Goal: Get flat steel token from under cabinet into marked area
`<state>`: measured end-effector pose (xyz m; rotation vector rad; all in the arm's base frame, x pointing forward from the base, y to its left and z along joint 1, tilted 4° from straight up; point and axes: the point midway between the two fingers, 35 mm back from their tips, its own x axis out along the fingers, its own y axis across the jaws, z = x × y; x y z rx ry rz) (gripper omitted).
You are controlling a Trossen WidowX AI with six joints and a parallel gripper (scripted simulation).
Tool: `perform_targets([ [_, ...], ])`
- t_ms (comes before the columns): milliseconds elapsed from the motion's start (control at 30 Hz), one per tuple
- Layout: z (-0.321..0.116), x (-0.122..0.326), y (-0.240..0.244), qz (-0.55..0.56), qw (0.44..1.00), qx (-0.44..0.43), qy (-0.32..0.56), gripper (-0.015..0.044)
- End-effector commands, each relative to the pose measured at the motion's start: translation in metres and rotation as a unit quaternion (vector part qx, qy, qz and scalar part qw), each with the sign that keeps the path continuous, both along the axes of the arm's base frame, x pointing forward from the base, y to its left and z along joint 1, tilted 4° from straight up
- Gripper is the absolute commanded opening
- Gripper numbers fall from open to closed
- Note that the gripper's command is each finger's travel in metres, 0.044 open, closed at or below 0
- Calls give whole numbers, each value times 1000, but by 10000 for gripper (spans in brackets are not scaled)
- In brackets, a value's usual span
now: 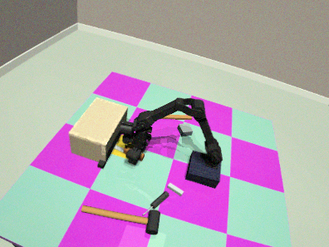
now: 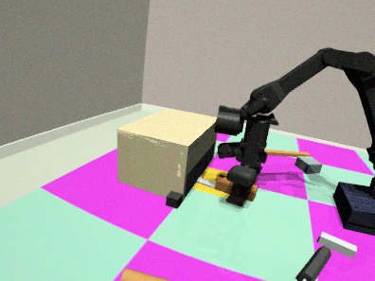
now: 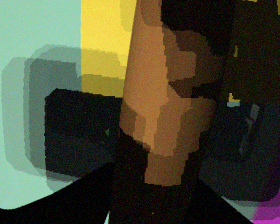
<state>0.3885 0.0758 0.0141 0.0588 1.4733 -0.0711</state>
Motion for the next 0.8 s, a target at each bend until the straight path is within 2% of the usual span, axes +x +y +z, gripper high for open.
perform_targets([
  [0,-1,-2,-2,-1,1000,-4,0,0],
  [767,-4,-25,1,-1,1000,-3,1,0],
])
